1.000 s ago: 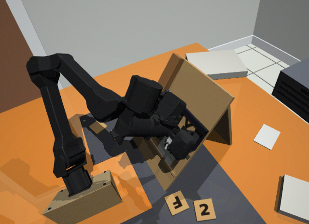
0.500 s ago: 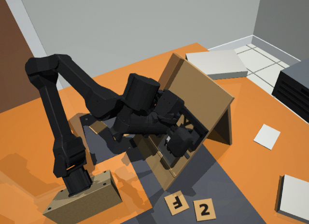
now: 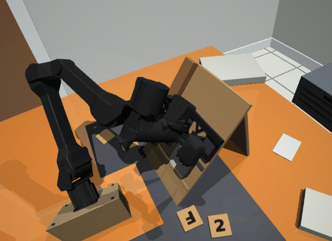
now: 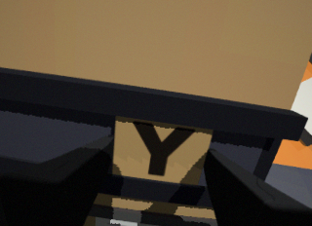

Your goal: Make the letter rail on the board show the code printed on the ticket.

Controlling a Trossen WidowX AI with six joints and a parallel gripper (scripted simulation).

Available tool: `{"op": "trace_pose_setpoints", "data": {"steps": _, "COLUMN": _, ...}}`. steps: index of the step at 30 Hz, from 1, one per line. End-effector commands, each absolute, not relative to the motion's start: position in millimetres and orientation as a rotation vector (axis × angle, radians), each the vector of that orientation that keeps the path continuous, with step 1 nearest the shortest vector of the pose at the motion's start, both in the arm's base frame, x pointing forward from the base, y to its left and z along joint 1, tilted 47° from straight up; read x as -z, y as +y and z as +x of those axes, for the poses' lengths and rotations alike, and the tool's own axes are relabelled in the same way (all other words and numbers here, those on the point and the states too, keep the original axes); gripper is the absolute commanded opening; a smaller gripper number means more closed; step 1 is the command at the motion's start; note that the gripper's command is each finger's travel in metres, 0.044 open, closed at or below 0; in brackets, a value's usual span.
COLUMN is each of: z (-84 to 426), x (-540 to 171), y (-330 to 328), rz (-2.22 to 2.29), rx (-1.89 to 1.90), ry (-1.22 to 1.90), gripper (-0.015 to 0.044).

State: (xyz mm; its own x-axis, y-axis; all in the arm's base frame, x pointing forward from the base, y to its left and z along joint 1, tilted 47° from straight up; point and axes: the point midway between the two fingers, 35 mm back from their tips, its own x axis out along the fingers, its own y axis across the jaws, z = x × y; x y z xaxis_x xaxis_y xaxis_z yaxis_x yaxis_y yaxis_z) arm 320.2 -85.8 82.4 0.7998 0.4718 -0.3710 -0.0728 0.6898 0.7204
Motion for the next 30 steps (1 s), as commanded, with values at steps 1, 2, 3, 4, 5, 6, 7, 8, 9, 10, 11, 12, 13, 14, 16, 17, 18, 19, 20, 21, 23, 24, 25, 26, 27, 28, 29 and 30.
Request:
{"op": "trace_pose_setpoints", "data": {"steps": 1, "z": 319.7, "x": -84.1, "y": -84.3, "rz": 0.76, "rx": -0.319, "ry": 0.577, "gripper": 0.0}}
{"op": "trace_pose_setpoints", "data": {"steps": 2, "z": 319.7, "x": -84.5, "y": -83.9, "rz": 0.76, "rx": -0.319, "ry": 0.577, "gripper": 0.0}}
{"op": "trace_pose_setpoints", "data": {"steps": 3, "z": 319.6, "x": -84.8, "y": -83.6, "rz": 0.76, "rx": -0.319, "ry": 0.577, "gripper": 0.0}}
{"op": "trace_pose_setpoints", "data": {"steps": 4, "z": 319.6, "x": -85.2, "y": -83.2, "rz": 0.76, "rx": -0.319, "ry": 0.577, "gripper": 0.0}}
{"op": "trace_pose_setpoints", "data": {"steps": 5, "z": 319.5, "x": -85.6, "y": -82.8, "rz": 0.76, "rx": -0.319, "ry": 0.577, "gripper": 0.0}}
{"op": "trace_pose_setpoints", "data": {"steps": 6, "z": 319.5, "x": -85.9, "y": -82.5, "rz": 0.76, "rx": -0.319, "ry": 0.577, "gripper": 0.0}}
{"op": "trace_pose_setpoints", "data": {"steps": 7, "z": 319.4, "x": -86.3, "y": -82.1, "rz": 0.76, "rx": -0.319, "ry": 0.577, "gripper": 0.0}}
{"op": "trace_pose_setpoints", "data": {"steps": 8, "z": 319.4, "x": -86.7, "y": -81.7, "rz": 0.76, "rx": -0.319, "ry": 0.577, "gripper": 0.0}}
{"op": "trace_pose_setpoints", "data": {"steps": 9, "z": 319.4, "x": -87.1, "y": -81.3, "rz": 0.76, "rx": -0.319, "ry": 0.577, "gripper": 0.0}}
{"op": "trace_pose_setpoints", "data": {"steps": 10, "z": 319.3, "x": -87.4, "y": -81.0, "rz": 0.76, "rx": -0.319, "ry": 0.577, "gripper": 0.0}}
{"op": "trace_pose_setpoints", "data": {"steps": 11, "z": 319.3, "x": -87.8, "y": -80.6, "rz": 0.76, "rx": -0.319, "ry": 0.577, "gripper": 0.0}}
{"op": "trace_pose_setpoints", "data": {"steps": 12, "z": 319.3, "x": -88.2, "y": -80.2, "rz": 0.76, "rx": -0.319, "ry": 0.577, "gripper": 0.0}}
{"op": "trace_pose_setpoints", "data": {"steps": 13, "z": 319.2, "x": -88.6, "y": -79.9, "rz": 0.76, "rx": -0.319, "ry": 0.577, "gripper": 0.0}}
{"op": "trace_pose_setpoints", "data": {"steps": 14, "z": 319.2, "x": -89.0, "y": -79.5, "rz": 0.76, "rx": -0.319, "ry": 0.577, "gripper": 0.0}}
{"op": "trace_pose_setpoints", "data": {"steps": 16, "z": 319.1, "x": -89.7, "y": -78.8, "rz": 0.76, "rx": -0.319, "ry": 0.577, "gripper": 0.0}}
{"op": "trace_pose_setpoints", "data": {"steps": 17, "z": 319.1, "x": -90.1, "y": -78.4, "rz": 0.76, "rx": -0.319, "ry": 0.577, "gripper": 0.0}}
{"op": "trace_pose_setpoints", "data": {"steps": 18, "z": 319.1, "x": -90.5, "y": -78.0, "rz": 0.76, "rx": -0.319, "ry": 0.577, "gripper": 0.0}}
{"op": "trace_pose_setpoints", "data": {"steps": 19, "z": 319.0, "x": -90.9, "y": -77.7, "rz": 0.76, "rx": -0.319, "ry": 0.577, "gripper": 0.0}}
{"op": "trace_pose_setpoints", "data": {"steps": 20, "z": 319.0, "x": -91.3, "y": -77.3, "rz": 0.76, "rx": -0.319, "ry": 0.577, "gripper": 0.0}}
{"op": "trace_pose_setpoints", "data": {"steps": 21, "z": 319.0, "x": -91.7, "y": -76.9, "rz": 0.76, "rx": -0.319, "ry": 0.577, "gripper": 0.0}}
{"op": "trace_pose_setpoints", "data": {"steps": 23, "z": 318.9, "x": -92.4, "y": -76.2, "rz": 0.76, "rx": -0.319, "ry": 0.577, "gripper": 0.0}}
{"op": "trace_pose_setpoints", "data": {"steps": 24, "z": 318.9, "x": -92.8, "y": -75.8, "rz": 0.76, "rx": -0.319, "ry": 0.577, "gripper": 0.0}}
{"op": "trace_pose_setpoints", "data": {"steps": 25, "z": 318.8, "x": -93.2, "y": -75.4, "rz": 0.76, "rx": -0.319, "ry": 0.577, "gripper": 0.0}}
{"op": "trace_pose_setpoints", "data": {"steps": 26, "z": 318.8, "x": -93.6, "y": -75.1, "rz": 0.76, "rx": -0.319, "ry": 0.577, "gripper": 0.0}}
{"op": "trace_pose_setpoints", "data": {"steps": 27, "z": 318.8, "x": -94.0, "y": -74.7, "rz": 0.76, "rx": -0.319, "ry": 0.577, "gripper": 0.0}}
{"op": "trace_pose_setpoints", "data": {"steps": 28, "z": 318.7, "x": -94.4, "y": -74.4, "rz": 0.76, "rx": -0.319, "ry": 0.577, "gripper": 0.0}}
{"op": "trace_pose_setpoints", "data": {"steps": 29, "z": 318.7, "x": -94.8, "y": -74.0, "rz": 0.76, "rx": -0.319, "ry": 0.577, "gripper": 0.0}}
{"op": "trace_pose_setpoints", "data": {"steps": 30, "z": 318.7, "x": -95.2, "y": -73.7, "rz": 0.76, "rx": -0.319, "ry": 0.577, "gripper": 0.0}}
